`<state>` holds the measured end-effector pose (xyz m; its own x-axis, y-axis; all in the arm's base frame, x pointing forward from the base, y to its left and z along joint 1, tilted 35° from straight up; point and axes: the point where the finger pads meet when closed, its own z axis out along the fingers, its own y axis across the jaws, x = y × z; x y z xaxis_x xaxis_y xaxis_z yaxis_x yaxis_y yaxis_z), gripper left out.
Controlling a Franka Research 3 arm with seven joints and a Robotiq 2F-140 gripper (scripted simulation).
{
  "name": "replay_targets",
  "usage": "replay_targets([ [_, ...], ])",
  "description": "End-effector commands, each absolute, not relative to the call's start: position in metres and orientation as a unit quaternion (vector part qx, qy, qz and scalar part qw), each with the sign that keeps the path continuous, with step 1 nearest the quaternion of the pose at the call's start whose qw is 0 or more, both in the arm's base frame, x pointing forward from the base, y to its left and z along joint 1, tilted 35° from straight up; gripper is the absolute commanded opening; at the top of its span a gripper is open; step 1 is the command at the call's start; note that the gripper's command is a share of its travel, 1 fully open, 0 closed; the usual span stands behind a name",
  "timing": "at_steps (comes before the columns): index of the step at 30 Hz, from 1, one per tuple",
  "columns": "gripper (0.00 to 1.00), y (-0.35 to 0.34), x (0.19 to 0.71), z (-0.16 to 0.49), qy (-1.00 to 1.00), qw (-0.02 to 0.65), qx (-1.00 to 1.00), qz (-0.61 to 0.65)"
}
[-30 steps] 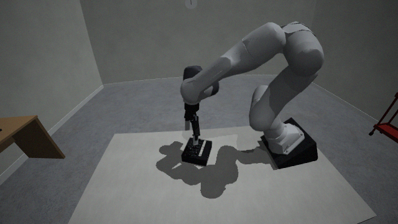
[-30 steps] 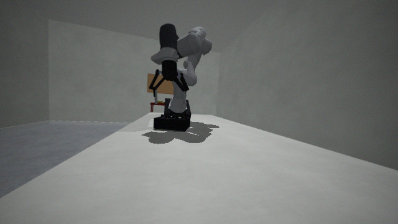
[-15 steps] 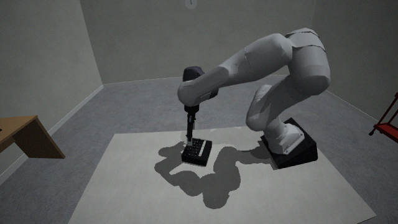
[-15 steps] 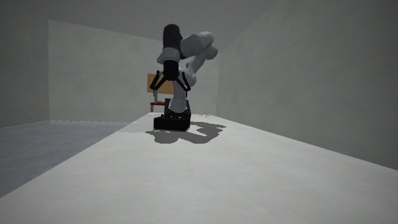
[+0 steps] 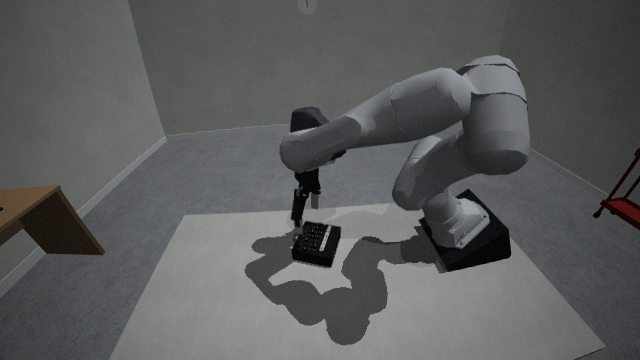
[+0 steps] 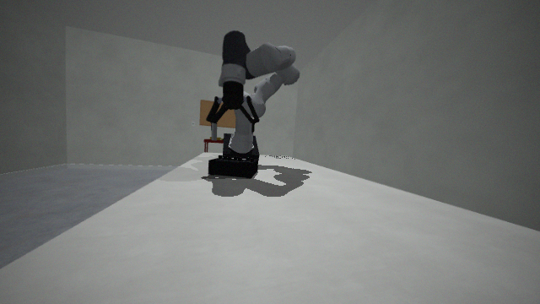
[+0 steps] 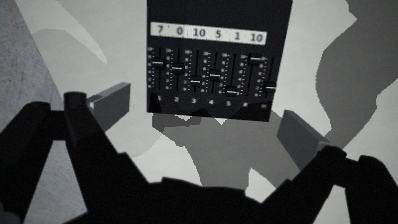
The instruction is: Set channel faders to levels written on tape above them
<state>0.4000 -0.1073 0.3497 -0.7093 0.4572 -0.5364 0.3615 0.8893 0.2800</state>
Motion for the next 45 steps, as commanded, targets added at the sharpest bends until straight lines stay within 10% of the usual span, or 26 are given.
replay_targets([
  [1,1.0,-0.103,0.4,0.349,0.913,0.302,0.259,0.093],
  [45,1.0,-0.084,0.345,0.377,0.872,0.276,-0.384,-0.126],
])
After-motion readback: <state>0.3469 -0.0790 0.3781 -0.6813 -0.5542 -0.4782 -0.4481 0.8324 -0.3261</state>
